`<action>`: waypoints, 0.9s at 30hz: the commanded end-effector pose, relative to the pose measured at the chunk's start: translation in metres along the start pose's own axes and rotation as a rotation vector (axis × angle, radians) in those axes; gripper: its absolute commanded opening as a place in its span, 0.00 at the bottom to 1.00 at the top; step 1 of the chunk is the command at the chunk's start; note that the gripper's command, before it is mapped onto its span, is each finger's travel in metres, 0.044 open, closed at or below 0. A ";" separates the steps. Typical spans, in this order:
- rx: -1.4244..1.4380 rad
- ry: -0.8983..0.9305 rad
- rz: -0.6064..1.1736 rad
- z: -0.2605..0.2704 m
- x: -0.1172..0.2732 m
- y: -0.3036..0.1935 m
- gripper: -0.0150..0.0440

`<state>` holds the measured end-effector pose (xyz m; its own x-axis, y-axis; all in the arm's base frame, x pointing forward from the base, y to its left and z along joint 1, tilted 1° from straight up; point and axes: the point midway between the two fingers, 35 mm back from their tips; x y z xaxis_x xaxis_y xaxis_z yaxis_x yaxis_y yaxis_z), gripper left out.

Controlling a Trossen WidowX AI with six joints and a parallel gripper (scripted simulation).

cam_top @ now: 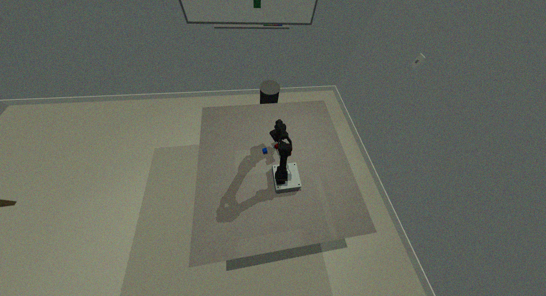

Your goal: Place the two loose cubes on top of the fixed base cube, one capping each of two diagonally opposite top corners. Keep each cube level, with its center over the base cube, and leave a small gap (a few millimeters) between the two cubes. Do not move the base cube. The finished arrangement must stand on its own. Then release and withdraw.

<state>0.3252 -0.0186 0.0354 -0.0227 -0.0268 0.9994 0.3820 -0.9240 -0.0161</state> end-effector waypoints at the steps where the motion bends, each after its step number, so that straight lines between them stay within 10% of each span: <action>1: -0.006 0.002 -0.007 0.001 -0.013 0.001 0.70; 27: -0.006 0.002 -0.007 0.001 -0.048 0.001 0.70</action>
<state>0.3289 -0.0178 -0.0042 -0.0350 -0.0260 0.9990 0.3823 -0.9240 -0.0107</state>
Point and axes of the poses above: the point midway between the two fingers, 35 mm back from their tips, its own x axis back along the fingers, its own z axis across the jaws, y = z × x, and after that the axes turned 4 degrees about -x, right-handed
